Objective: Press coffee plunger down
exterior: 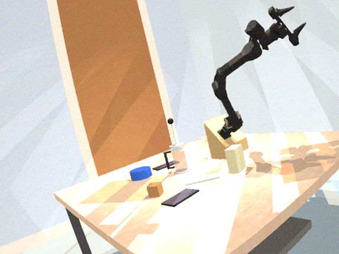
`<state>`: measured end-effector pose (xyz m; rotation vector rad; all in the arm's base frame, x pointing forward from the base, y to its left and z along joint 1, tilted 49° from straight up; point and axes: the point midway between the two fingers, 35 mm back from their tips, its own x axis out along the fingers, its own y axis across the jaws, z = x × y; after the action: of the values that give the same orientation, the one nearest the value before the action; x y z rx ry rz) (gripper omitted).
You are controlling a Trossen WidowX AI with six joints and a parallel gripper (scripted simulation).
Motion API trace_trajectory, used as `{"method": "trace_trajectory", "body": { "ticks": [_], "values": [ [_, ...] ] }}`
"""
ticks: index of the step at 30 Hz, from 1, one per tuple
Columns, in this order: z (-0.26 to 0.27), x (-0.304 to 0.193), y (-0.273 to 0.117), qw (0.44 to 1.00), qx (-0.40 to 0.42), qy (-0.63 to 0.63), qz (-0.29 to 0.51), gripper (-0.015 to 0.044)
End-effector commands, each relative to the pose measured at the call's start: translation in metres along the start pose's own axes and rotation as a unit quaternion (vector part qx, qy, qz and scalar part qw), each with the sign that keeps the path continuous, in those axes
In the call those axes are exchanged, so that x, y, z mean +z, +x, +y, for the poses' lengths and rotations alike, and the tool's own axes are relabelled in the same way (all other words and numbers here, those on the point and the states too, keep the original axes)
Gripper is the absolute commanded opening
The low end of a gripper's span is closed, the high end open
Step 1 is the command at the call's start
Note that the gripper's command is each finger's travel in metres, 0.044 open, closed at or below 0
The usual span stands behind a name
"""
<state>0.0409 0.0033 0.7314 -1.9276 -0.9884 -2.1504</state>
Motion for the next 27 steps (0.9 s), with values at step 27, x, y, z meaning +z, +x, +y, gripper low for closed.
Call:
{"method": "trace_trajectory", "body": {
  "ticks": [27],
  "values": [
    [-0.206, 0.063, -0.010, 0.781, -0.303, -0.544, -0.049, 0.0440]
  ]
}}
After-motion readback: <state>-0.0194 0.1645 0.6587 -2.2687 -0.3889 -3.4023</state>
